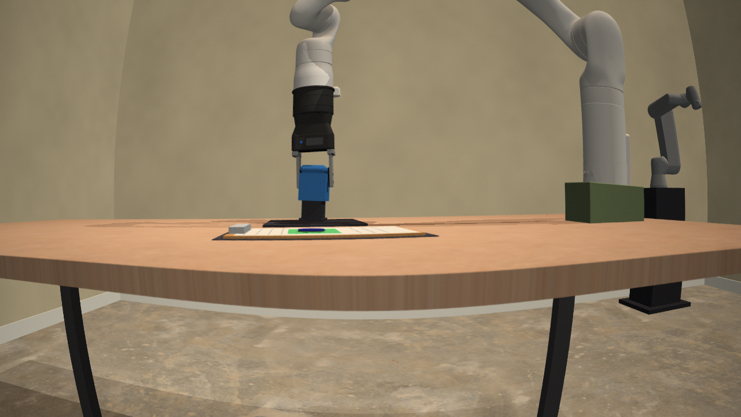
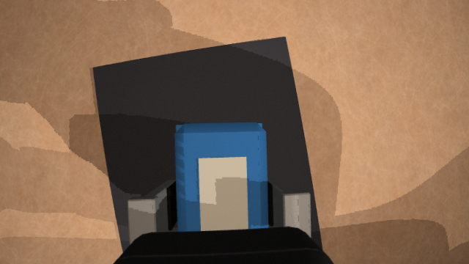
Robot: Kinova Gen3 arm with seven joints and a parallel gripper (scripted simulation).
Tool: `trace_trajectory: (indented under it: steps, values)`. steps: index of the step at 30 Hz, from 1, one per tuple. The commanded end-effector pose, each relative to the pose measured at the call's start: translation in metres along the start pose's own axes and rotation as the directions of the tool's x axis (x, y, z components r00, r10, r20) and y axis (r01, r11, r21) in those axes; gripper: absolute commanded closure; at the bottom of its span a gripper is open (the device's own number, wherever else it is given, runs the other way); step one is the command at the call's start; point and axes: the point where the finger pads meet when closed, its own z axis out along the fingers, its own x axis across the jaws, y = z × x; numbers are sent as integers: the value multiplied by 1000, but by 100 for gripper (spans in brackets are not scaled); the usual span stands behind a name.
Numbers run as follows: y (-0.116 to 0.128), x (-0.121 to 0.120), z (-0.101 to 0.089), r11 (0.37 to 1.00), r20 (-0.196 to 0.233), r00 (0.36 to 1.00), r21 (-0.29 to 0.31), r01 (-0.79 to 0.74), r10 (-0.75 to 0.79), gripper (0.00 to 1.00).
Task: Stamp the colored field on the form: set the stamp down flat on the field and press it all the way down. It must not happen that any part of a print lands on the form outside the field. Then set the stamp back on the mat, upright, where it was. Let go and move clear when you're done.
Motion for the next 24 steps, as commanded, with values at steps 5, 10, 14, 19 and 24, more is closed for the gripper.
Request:
trace_trajectory:
  steps: [5, 10, 14, 19, 24]
  values:
    - [1, -5, -58, 1000, 19, 1000, 1, 3, -3, 0]
    - [1, -5, -73, 1000, 19, 1000, 1, 3, -3, 0]
    - [1, -5, -78, 1000, 19, 1000, 1, 3, -3, 0]
    - [1, -5, -78, 1000, 19, 1000, 1, 3, -3, 0]
    - [1, -5, -78, 1000, 19, 1000, 1, 3, -3, 0]
